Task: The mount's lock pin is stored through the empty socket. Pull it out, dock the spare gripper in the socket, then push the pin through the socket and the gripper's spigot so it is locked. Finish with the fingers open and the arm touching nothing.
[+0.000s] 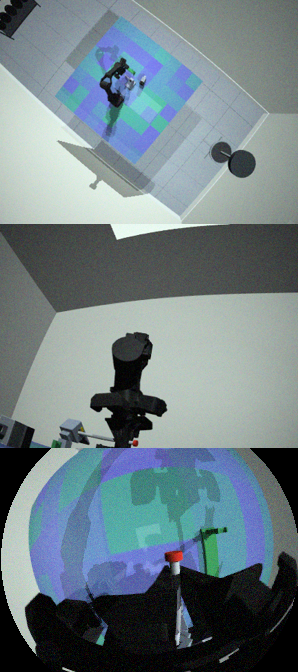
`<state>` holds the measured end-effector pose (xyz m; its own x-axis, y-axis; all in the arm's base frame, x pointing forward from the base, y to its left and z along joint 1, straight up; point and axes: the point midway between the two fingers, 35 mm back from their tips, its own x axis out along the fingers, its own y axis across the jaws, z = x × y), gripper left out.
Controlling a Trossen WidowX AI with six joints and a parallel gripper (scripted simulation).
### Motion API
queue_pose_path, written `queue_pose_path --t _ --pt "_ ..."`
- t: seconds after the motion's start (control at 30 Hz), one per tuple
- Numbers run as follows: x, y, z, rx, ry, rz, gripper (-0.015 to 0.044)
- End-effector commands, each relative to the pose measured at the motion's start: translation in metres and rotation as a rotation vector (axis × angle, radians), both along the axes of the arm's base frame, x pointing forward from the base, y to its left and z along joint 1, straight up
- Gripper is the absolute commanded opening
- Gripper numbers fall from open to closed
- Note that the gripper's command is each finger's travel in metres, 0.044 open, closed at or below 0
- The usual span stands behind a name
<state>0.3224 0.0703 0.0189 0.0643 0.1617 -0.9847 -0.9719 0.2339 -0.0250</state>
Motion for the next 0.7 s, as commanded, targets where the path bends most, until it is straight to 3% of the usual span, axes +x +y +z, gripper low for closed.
queue_pose_path --t 0.0,0.67 --pt "0.001 0.003 0.001 -0.005 0.002 -0.001 0.0000" --pt "0.005 0.021 0.006 -0.007 0.003 -0.001 0.0000"
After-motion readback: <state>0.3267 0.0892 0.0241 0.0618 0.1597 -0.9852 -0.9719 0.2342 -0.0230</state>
